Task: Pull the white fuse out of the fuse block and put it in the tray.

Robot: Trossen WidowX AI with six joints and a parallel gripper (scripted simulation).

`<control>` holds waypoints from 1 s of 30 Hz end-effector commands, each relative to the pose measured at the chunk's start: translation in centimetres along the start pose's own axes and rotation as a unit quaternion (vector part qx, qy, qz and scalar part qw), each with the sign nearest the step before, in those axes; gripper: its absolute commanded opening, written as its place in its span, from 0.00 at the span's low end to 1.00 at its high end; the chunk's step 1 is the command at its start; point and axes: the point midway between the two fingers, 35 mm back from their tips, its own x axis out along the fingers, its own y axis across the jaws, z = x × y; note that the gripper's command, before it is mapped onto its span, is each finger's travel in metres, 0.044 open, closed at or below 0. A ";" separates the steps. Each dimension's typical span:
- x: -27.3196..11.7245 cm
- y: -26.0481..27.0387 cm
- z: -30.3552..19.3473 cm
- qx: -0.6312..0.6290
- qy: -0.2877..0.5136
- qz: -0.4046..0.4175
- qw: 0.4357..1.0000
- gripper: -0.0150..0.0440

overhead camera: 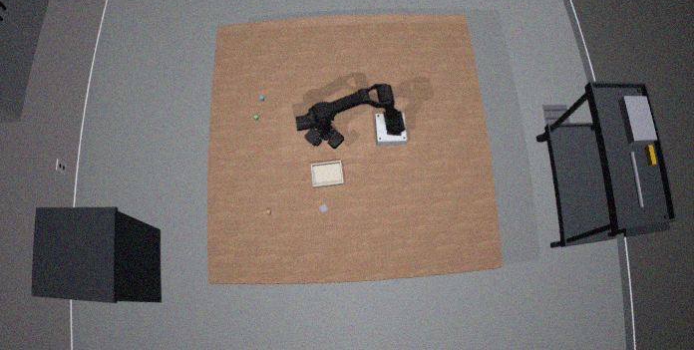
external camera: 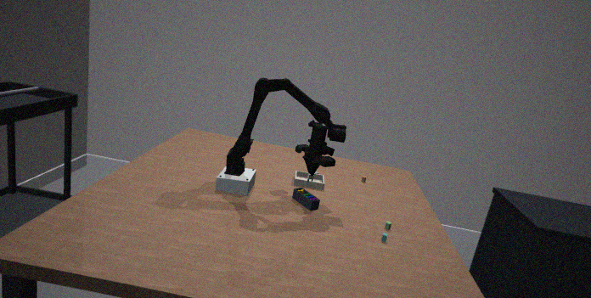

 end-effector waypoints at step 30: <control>0.7 11.0 10.1 0.002 -0.004 0.006 1.000 0.25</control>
